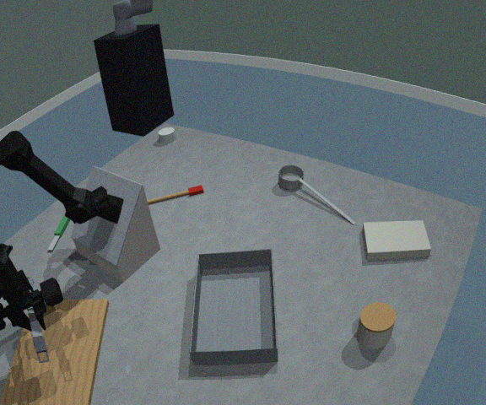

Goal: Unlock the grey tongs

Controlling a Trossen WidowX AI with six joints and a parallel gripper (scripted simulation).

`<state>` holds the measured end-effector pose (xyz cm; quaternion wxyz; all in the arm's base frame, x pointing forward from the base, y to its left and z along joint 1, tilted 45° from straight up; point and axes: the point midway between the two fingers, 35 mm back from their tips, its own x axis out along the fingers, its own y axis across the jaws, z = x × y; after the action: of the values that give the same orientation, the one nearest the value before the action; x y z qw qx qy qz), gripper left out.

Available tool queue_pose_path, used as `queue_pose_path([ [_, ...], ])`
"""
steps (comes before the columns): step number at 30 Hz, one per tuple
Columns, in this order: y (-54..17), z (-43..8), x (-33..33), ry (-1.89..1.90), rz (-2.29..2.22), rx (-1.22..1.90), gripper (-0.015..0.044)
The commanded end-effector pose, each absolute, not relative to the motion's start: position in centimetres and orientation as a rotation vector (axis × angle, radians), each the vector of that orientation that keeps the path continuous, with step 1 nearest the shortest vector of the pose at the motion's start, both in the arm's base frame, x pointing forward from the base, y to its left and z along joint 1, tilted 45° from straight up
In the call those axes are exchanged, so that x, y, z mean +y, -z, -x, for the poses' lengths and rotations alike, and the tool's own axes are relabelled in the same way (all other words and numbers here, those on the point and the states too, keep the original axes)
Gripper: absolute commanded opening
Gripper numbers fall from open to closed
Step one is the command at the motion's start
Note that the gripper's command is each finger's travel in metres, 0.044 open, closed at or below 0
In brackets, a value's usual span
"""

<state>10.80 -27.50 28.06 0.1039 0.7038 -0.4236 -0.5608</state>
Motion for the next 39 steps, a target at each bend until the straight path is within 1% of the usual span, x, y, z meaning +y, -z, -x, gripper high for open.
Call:
queue_pose_path([
  [1,-28.6,-11.0,-27.5,1.704,-2.000,-1.273,-0.0150],
  [14,-28.4,-11.0,-27.7,1.704,-2.000,-1.273,-0.0150],
  [39,-25.7,-11.1,-30.7,1.705,-1.998,-1.273,-0.0150],
])
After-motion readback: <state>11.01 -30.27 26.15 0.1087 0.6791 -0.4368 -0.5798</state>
